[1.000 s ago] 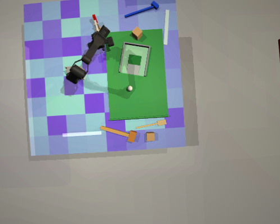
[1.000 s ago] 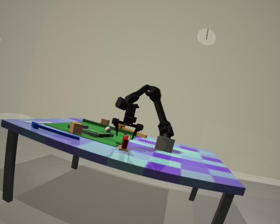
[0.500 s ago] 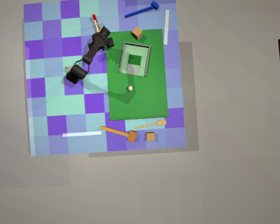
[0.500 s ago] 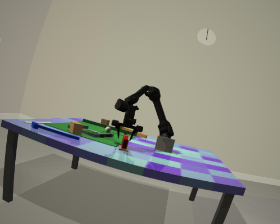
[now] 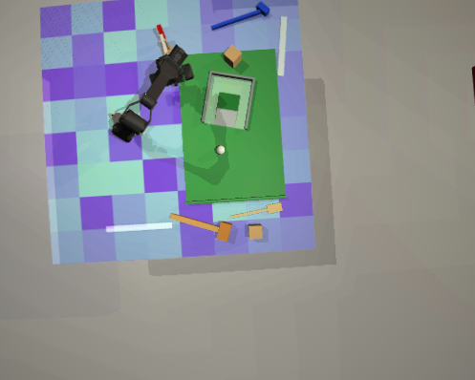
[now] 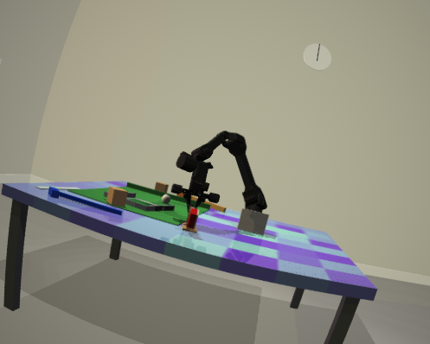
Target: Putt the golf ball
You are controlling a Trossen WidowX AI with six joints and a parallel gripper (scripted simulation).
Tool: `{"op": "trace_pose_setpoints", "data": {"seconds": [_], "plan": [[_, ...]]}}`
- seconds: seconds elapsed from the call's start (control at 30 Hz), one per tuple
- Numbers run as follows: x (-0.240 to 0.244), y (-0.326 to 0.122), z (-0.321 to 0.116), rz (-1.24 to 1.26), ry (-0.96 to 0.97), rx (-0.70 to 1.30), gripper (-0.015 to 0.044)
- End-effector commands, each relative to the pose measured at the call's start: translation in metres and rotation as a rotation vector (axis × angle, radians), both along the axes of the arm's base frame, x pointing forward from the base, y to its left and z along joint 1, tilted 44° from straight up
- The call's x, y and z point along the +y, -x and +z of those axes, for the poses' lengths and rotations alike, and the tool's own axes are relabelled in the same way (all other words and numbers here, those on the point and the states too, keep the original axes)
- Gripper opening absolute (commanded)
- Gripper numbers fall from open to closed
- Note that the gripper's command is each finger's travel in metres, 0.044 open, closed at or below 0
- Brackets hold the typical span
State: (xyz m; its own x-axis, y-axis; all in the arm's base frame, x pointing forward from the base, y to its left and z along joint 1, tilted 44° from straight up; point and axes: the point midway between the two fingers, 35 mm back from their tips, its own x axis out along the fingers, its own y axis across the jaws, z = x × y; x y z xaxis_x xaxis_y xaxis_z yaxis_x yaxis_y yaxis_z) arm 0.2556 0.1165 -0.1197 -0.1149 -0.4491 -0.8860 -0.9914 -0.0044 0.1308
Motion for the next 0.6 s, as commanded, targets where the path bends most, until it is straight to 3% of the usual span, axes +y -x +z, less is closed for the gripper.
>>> {"op": "trace_pose_setpoints", "data": {"seconds": [0.0, 0.57], "plan": [[0.002, -0.001, 0.002, 0.000, 0.000, 0.000, 0.0000], [0.065, -0.009, 0.070, 0.000, -0.003, 0.002, 0.0000]]}}
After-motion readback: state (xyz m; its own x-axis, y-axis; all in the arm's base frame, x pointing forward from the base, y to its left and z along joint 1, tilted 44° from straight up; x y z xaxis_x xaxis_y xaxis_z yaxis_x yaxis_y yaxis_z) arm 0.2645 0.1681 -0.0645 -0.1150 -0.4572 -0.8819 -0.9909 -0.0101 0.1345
